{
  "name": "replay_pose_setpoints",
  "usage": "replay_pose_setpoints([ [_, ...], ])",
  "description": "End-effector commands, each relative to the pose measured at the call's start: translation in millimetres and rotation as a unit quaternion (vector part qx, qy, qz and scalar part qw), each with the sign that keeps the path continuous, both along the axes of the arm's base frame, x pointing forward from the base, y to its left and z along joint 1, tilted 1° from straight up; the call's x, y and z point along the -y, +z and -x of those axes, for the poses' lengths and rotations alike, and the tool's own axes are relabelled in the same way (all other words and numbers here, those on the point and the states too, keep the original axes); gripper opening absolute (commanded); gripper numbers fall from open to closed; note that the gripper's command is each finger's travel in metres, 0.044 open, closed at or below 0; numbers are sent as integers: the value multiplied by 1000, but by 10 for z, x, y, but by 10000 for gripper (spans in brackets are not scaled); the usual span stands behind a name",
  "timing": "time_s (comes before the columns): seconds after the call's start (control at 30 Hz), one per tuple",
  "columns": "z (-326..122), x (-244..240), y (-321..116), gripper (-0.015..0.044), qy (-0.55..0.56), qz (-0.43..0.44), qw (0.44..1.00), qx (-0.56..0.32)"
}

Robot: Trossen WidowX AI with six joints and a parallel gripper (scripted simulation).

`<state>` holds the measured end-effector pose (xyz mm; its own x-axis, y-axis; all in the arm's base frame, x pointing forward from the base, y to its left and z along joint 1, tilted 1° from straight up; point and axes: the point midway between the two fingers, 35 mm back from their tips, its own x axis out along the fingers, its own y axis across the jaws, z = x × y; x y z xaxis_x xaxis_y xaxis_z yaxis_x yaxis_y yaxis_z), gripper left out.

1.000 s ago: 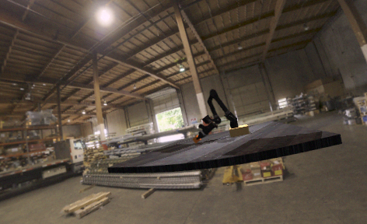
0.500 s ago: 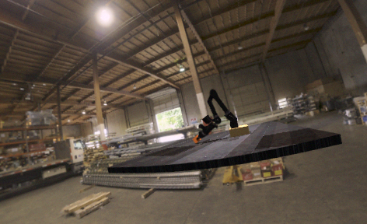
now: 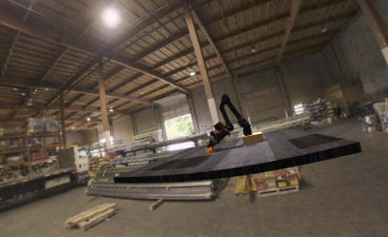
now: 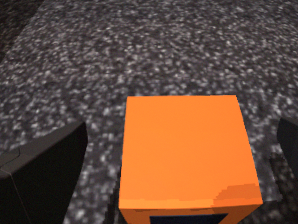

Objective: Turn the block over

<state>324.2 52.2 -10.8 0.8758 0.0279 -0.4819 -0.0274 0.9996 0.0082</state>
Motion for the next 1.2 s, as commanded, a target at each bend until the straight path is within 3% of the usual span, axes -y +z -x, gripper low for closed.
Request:
replay_pose_setpoints([
  [0.0, 0, 4, 0, 440, 0, 4, 1000, 0],
  [0.83, -7, 2, -2, 440, 0, 4, 1000, -2],
  [1.17, -135, -46, 212, 440, 4, 10, 987, -159],
])
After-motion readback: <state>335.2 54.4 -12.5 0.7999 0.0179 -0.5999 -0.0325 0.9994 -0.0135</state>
